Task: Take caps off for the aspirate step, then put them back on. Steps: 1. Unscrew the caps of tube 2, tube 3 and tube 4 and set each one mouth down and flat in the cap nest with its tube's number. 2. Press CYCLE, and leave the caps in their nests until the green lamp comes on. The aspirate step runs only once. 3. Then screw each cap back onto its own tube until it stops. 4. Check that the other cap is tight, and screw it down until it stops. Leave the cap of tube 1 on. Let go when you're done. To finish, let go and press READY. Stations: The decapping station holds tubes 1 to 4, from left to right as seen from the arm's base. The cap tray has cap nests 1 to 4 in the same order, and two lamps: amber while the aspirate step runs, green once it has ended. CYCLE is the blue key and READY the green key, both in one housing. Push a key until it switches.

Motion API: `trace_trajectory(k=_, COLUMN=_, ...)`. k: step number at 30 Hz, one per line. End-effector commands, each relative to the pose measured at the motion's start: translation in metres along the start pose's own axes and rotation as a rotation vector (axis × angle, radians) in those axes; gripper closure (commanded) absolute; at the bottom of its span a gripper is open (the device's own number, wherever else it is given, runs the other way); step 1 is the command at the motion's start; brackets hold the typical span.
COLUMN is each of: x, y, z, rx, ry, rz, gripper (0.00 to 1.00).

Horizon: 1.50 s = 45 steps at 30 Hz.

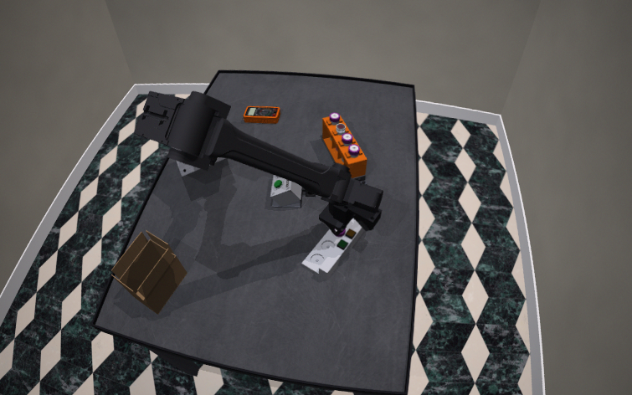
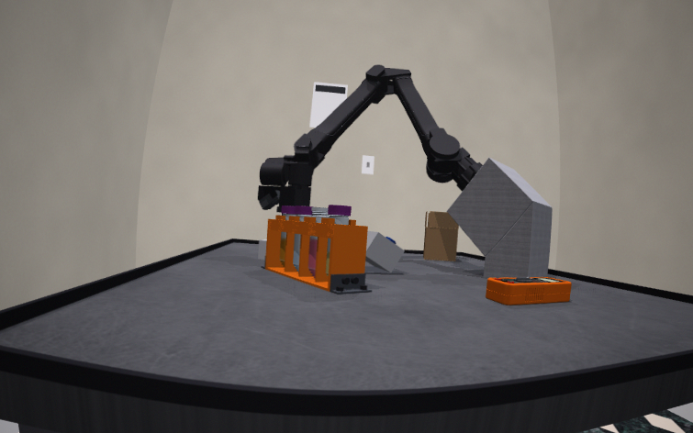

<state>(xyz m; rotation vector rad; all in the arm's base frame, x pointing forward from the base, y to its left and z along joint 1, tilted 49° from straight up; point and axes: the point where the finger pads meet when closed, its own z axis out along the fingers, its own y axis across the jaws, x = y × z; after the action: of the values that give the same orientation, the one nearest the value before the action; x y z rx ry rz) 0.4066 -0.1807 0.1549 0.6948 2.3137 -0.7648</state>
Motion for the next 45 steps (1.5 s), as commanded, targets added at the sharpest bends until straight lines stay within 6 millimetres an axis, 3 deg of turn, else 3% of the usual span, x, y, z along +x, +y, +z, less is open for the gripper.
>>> trace_trajectory(k=1, x=0.007, y=-0.001, z=0.009, rx=0.006, ry=0.012, rz=-0.011, gripper=1.00)
trace_trajectory(k=45, x=-0.006, y=-0.001, z=0.014, rx=0.004, ry=0.003, rz=-0.003, gripper=1.00)
